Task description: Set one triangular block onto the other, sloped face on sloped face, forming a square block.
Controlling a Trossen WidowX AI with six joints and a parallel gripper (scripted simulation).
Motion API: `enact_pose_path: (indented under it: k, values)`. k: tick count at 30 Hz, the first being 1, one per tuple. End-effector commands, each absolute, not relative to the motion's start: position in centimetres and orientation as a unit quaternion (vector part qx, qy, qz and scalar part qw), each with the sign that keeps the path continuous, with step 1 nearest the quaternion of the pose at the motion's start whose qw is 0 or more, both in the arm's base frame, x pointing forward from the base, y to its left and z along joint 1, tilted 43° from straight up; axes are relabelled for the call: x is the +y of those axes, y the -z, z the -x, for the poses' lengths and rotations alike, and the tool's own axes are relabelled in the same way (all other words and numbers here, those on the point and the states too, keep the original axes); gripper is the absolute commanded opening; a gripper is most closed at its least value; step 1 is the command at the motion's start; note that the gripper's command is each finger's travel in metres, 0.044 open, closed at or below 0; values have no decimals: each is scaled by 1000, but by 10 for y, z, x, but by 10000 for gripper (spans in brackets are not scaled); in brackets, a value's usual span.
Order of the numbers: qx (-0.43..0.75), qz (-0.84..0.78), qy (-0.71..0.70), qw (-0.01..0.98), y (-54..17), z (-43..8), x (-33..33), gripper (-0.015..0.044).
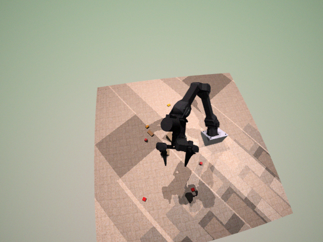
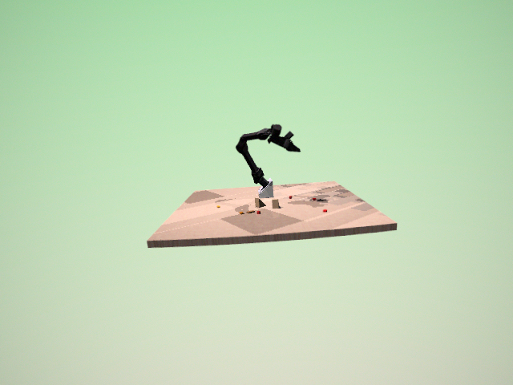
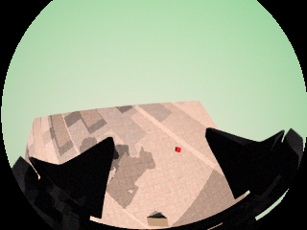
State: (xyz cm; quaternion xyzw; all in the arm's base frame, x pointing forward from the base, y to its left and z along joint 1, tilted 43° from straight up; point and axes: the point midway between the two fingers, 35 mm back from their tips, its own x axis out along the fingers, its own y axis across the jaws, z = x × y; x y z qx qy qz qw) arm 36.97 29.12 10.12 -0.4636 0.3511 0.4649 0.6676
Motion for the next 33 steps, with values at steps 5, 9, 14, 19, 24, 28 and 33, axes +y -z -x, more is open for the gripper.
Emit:
enact_pose_path:
  k: [5, 9, 14, 19, 24, 28, 33]
  values:
    - [625, 305, -170, 699, -49, -401, 178, 440]
    - [688, 245, -25, 683, -38, -403, 130, 440]
    - [723, 185, 160, 646, -30, -400, 72, 440]
    - [716, 146, 325, 600, -30, -393, 20, 440]
    - [713, 142, 345, 594, -30, -392, 14, 440]
    - [713, 142, 345, 594, -30, -392, 14, 440]
    - [714, 140, 346, 592, -27, -392, 11, 440]
